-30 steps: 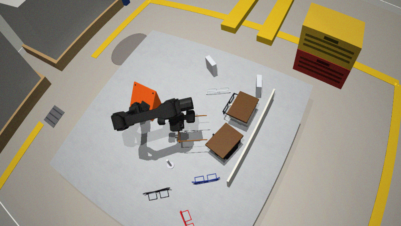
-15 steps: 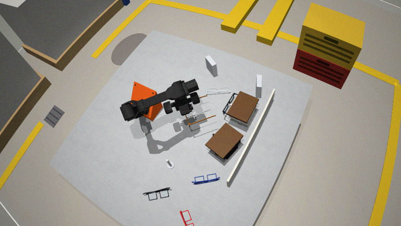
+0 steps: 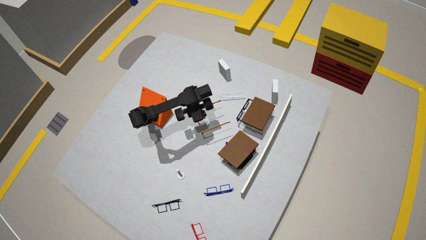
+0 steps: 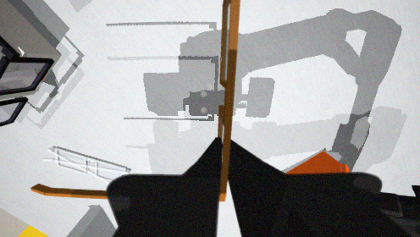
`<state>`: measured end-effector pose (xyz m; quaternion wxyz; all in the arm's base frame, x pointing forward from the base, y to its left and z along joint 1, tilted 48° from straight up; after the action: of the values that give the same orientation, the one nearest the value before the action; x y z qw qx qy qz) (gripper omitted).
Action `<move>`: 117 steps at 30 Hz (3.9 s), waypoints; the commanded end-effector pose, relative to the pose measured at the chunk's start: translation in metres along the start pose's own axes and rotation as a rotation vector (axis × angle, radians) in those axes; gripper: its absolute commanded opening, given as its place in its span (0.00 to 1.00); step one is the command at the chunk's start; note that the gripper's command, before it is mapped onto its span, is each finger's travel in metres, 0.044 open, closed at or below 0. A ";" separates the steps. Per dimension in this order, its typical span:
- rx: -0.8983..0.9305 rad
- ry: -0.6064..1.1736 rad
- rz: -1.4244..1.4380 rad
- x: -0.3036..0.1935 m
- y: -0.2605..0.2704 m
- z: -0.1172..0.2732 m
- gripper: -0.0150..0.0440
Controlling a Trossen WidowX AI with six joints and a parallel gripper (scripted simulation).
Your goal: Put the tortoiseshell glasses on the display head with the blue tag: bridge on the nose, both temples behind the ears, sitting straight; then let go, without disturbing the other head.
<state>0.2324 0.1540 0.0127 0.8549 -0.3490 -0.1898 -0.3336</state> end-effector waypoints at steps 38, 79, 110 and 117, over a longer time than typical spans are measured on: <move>-0.007 -0.004 0.012 0.000 0.002 -0.043 0.25; -0.009 -0.007 0.011 0.000 -0.001 -0.081 0.25; -0.006 -0.006 0.000 0.001 -0.002 -0.093 0.44; -0.006 -0.006 0.001 0.001 -0.001 -0.092 0.44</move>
<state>0.2398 0.0851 -0.0498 0.8537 -0.3526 -0.1913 -0.3323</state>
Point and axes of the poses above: the point midway between the two fingers, 35 mm back from their tips, its own z axis back along the fingers, its own y axis across the jaws, x = y × z, the point moved 3 cm from there along z, back along the fingers, and after that the axes turned 9 degrees about -z, right-handed, at the moved point
